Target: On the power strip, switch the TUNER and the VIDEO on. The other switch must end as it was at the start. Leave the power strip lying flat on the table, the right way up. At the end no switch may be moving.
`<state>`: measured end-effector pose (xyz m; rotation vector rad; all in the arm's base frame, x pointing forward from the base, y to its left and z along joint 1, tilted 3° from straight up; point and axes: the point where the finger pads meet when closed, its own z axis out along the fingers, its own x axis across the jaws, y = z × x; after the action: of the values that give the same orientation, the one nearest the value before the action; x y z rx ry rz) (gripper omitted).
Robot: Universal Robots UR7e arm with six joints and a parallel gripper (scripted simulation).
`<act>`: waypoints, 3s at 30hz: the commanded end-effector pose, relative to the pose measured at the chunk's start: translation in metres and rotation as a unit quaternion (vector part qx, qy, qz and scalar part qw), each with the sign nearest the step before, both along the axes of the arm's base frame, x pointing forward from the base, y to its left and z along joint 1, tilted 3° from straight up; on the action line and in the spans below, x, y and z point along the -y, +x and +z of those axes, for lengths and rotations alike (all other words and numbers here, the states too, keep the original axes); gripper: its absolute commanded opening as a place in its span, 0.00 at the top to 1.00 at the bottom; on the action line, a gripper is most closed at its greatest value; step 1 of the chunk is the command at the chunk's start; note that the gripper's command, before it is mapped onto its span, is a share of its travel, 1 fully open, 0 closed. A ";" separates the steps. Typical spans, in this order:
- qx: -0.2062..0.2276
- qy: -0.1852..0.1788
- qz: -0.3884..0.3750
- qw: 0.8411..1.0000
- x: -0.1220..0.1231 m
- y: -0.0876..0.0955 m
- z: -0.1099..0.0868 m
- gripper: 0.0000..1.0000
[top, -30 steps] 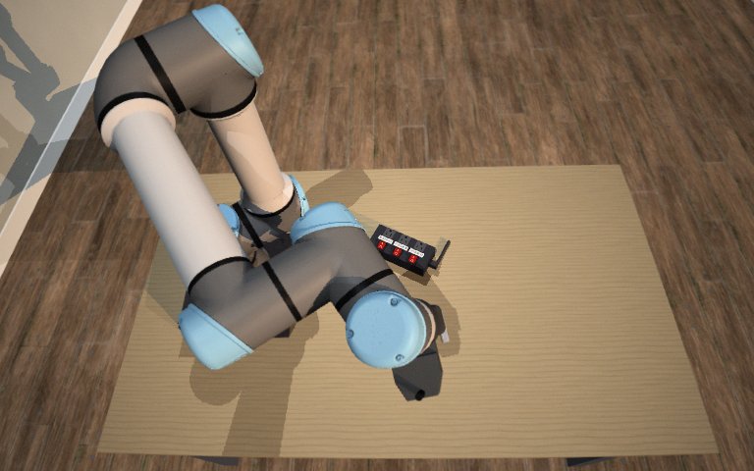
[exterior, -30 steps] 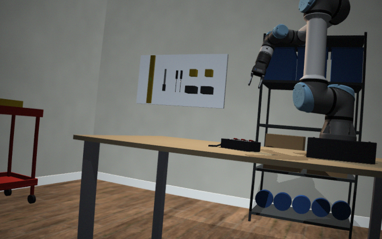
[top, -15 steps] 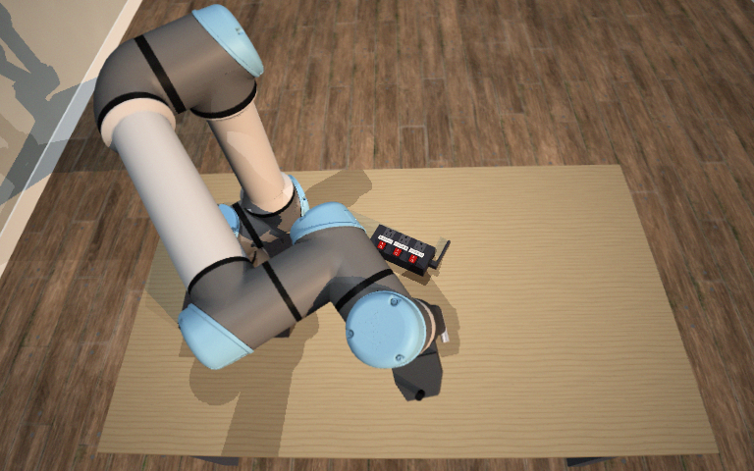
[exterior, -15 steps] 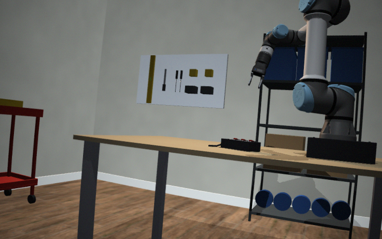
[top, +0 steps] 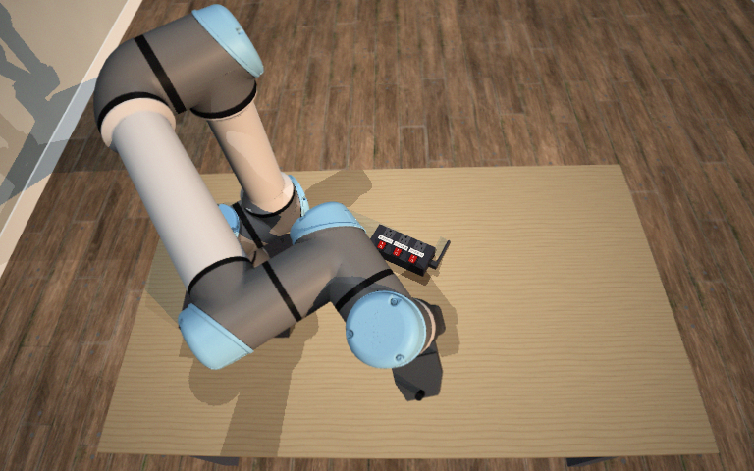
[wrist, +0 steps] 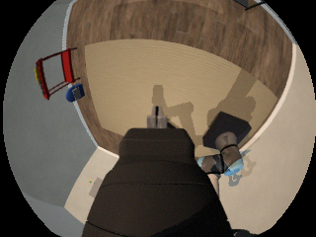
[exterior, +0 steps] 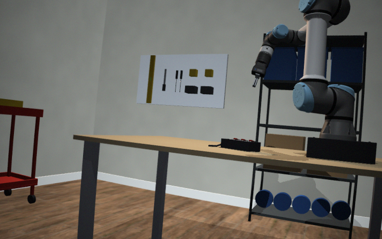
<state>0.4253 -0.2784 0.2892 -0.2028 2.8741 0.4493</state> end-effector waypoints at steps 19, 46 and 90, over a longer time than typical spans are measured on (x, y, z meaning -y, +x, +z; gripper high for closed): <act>-0.001 -0.003 0.012 1.000 -0.004 0.001 -0.004 1.00; -0.023 -0.096 0.464 0.880 -0.141 0.009 -0.120 1.00; -0.069 -0.114 0.910 0.392 -0.286 -0.080 -0.236 1.00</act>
<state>0.3462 0.0076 0.0535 -3.2429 1.2507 0.2041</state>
